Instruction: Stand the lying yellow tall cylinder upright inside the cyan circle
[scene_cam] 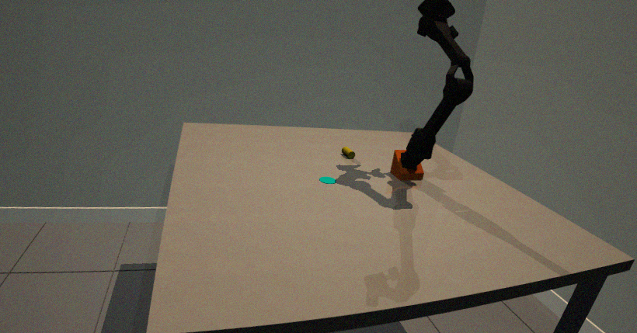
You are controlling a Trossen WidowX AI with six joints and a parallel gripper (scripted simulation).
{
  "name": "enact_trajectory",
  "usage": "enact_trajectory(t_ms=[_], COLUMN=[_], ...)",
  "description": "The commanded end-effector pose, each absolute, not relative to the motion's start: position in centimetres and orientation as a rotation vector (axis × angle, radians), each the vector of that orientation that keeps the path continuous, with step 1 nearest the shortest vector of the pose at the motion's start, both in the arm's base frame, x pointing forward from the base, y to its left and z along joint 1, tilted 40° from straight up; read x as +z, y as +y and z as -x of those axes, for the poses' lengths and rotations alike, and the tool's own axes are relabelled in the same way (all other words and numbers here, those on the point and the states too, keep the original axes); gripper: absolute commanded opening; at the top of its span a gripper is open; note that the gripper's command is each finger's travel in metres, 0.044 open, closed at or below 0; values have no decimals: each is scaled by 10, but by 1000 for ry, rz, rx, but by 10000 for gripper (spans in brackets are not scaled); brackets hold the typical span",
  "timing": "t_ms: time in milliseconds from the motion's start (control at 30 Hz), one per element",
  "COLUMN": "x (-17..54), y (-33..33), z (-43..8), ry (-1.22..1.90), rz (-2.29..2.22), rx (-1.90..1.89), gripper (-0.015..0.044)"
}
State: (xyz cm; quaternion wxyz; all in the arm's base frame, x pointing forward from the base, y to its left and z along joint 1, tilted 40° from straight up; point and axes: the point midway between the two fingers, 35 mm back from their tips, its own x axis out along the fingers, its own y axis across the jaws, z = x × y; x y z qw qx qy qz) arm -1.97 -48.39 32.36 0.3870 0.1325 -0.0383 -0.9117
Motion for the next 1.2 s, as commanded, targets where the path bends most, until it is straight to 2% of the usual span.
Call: enact_trajectory(t_ms=[0, 100, 367, 700, 1167], x=[323, 308, 213, 104, -22], y=[-484, -489, -499, -466, -357], z=[19, 8, -59, -128, -188], ry=[-93, -20, 397, 830, 1372], rz=[-339, -361, -498, -670, -1003], rx=[-2318, -2280, -2016, -1670, -1153], gripper=[374, 309, 309, 309, 309])
